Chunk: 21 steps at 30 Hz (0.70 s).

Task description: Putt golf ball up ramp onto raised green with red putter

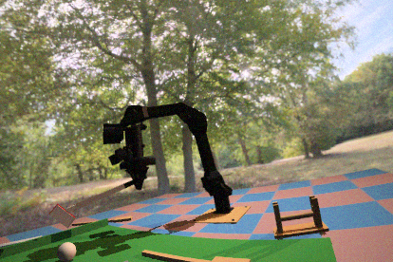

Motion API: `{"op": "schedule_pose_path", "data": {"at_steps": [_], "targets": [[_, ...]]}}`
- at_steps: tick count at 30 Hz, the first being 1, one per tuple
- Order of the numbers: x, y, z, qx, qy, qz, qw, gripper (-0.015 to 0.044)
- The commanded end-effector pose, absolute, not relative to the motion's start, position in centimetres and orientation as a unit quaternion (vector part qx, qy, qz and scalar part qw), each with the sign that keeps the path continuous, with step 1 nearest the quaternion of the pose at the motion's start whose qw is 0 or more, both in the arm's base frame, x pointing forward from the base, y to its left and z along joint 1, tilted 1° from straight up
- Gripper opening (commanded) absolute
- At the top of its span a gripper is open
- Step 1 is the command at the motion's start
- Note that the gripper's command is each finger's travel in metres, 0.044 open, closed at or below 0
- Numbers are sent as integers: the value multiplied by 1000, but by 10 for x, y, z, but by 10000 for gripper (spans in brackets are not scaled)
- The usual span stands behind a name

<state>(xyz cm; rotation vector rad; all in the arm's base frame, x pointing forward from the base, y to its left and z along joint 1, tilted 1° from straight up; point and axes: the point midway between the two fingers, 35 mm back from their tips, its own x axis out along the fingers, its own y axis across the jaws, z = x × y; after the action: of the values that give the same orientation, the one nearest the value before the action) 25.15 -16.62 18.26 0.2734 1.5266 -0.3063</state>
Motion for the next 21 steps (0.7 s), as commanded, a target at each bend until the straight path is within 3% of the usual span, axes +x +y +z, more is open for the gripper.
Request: {"op": "schedule_pose_path", "data": {"at_steps": [1, 21], "targets": [[251, -171, 186, 132, 682, -154, 703, 0], [252, -173, 146, 132, 682, -154, 703, 0]]}}
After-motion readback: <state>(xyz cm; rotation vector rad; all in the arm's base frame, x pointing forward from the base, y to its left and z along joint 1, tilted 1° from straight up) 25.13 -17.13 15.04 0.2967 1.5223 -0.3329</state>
